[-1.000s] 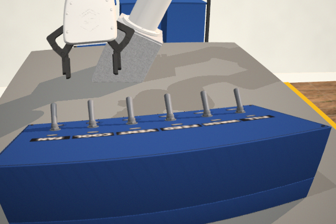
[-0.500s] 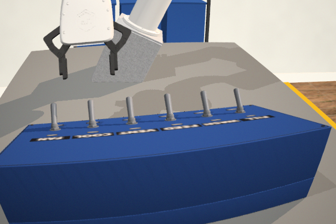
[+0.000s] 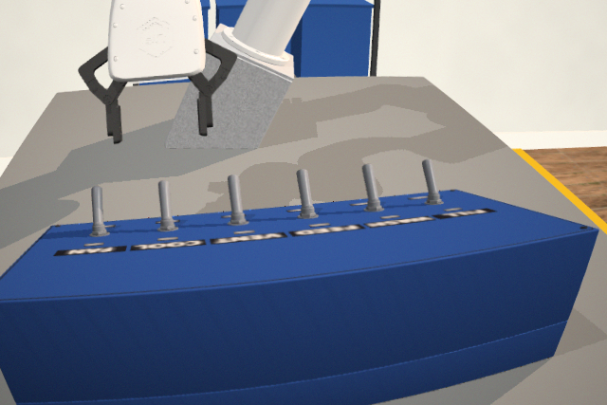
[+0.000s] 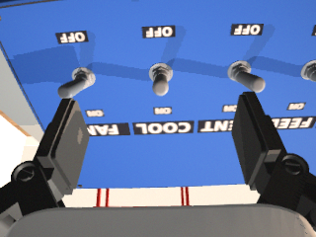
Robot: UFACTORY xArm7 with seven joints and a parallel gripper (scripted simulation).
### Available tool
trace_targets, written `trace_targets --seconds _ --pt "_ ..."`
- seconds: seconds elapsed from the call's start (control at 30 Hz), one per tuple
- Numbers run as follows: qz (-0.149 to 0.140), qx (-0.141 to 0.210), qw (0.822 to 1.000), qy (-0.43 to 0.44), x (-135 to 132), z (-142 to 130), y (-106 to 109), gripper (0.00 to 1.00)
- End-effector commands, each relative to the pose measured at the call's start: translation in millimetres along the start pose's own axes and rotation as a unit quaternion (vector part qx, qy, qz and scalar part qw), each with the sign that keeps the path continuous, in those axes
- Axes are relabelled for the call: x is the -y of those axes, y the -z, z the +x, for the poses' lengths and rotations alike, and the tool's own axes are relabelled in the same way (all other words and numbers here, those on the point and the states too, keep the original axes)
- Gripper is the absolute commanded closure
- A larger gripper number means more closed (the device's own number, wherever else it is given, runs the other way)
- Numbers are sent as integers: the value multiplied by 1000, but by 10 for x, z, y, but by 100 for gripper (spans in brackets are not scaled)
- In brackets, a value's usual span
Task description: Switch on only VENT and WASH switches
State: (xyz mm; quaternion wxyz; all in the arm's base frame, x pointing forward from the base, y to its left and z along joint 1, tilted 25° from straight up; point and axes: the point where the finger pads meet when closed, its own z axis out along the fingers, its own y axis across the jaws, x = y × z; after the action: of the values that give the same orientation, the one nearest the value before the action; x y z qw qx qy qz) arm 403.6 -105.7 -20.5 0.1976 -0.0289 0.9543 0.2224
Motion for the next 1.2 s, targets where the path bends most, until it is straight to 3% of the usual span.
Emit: trace_targets --seconds 0.0,0.83,1.17 --pt "1 1 1000 0 11 -14 12 0" --pt "1 1 1000 0 20 -14 12 0" --pt "1 1 1000 0 237 -14 12 0"
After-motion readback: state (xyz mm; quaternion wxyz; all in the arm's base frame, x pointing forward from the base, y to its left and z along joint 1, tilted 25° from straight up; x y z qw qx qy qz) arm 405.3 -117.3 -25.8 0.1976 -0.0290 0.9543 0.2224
